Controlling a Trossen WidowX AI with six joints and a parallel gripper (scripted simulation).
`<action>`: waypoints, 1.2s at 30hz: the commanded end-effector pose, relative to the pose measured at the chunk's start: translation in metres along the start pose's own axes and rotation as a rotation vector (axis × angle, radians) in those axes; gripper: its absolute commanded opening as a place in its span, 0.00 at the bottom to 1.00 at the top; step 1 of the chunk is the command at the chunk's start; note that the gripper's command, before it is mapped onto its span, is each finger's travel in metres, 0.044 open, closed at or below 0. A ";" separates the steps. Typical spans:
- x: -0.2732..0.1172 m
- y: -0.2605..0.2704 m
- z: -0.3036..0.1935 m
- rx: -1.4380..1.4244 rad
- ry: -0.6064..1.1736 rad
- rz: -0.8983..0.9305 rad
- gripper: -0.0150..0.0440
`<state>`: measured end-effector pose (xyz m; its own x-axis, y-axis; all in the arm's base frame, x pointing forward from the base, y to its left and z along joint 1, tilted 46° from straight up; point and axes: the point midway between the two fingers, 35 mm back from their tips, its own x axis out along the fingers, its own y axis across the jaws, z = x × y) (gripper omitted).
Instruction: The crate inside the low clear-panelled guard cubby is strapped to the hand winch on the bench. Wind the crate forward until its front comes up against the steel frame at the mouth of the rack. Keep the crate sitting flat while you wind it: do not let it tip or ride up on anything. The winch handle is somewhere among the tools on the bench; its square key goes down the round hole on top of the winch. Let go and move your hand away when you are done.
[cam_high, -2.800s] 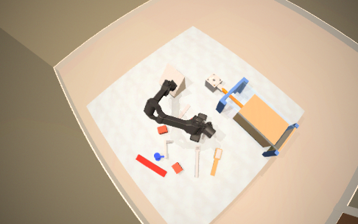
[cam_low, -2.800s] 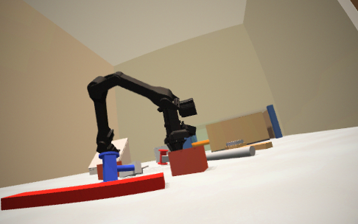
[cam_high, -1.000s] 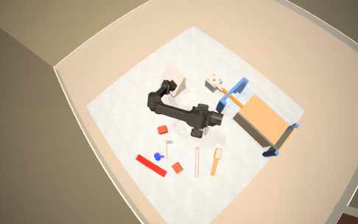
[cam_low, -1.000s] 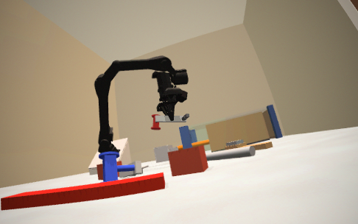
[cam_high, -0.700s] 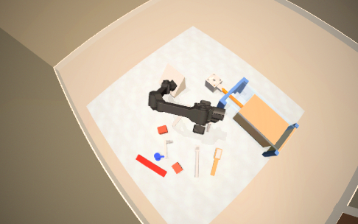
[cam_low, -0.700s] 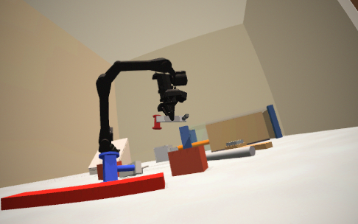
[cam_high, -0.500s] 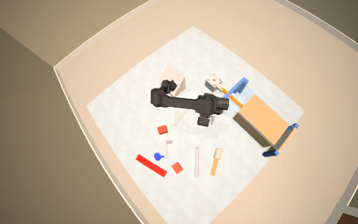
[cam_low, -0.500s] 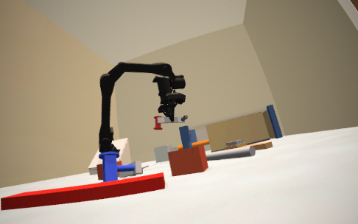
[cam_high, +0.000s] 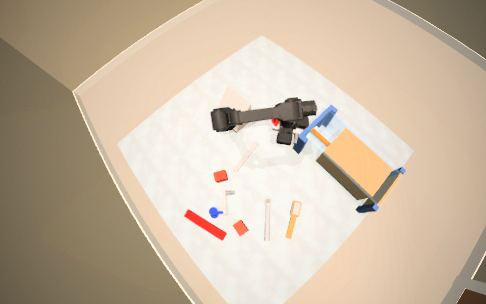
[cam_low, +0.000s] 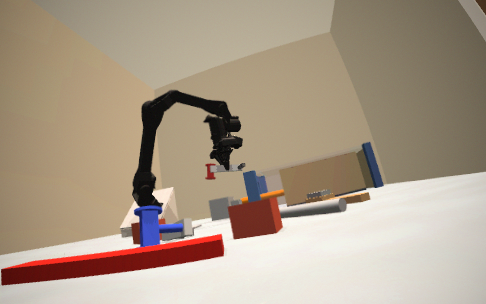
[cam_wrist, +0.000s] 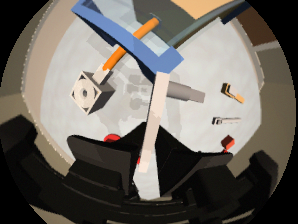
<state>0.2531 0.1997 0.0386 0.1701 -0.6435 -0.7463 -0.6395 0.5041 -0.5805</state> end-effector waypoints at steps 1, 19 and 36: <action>0.002 0.022 -0.003 0.004 0.007 0.003 0.25; 0.012 0.078 -0.027 0.016 0.058 0.030 0.25; 0.012 0.078 -0.027 0.027 0.028 0.301 0.25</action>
<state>0.1853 0.2136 -0.0085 -0.0187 -0.5257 -0.8505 -0.6362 0.6624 -0.3955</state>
